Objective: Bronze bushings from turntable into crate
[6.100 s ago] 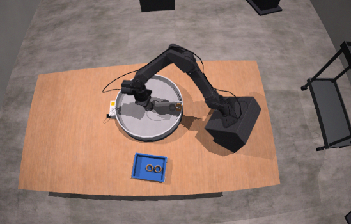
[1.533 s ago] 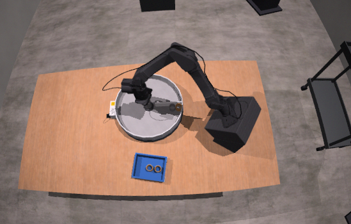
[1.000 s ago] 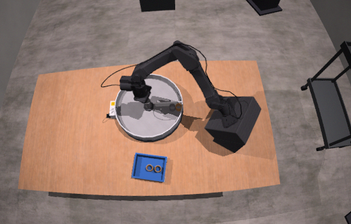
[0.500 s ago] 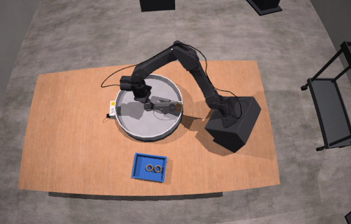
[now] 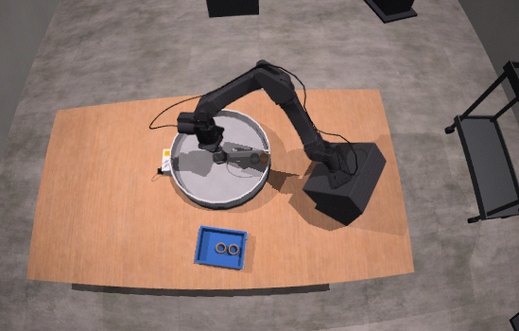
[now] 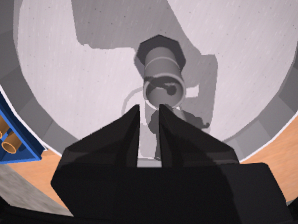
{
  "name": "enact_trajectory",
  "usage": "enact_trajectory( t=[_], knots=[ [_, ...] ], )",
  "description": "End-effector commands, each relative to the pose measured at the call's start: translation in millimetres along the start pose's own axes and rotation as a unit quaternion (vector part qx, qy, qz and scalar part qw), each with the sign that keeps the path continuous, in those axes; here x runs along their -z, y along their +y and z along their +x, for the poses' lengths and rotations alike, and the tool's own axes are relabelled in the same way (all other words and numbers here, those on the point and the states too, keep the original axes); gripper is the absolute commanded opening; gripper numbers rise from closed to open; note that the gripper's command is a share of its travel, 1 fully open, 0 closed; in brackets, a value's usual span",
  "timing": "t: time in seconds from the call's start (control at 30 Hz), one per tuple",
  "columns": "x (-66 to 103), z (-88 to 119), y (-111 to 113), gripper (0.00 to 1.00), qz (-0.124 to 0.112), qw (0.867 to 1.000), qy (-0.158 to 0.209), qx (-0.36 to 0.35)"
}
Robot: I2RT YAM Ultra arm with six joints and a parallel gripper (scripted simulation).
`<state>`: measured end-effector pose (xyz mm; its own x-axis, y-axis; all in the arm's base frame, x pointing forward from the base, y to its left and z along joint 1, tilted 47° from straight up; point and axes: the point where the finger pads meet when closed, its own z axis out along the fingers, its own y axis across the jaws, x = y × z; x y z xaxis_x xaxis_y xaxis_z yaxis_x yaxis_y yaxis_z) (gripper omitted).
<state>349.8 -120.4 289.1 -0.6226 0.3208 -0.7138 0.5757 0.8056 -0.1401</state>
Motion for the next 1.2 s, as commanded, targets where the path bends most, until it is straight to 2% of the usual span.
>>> enact_trajectory(
  t=[0.0,0.9,0.93,1.0,1.17],
  knots=[
    [11.6,-8.1,2.3,0.16,-0.005,1.000,-0.014,-0.003],
    [11.6,-8.1,2.3,0.16,-0.005,1.000,-0.014,-0.003],
    [12.2,-8.4,2.1,0.13,-0.005,1.000,-0.015,-0.003],
    [8.2,2.1,1.0,0.13,-0.004,1.000,-0.010,-0.001],
    [8.3,11.0,-1.5,0.13,-0.005,1.000,-0.013,-0.002]
  ],
)
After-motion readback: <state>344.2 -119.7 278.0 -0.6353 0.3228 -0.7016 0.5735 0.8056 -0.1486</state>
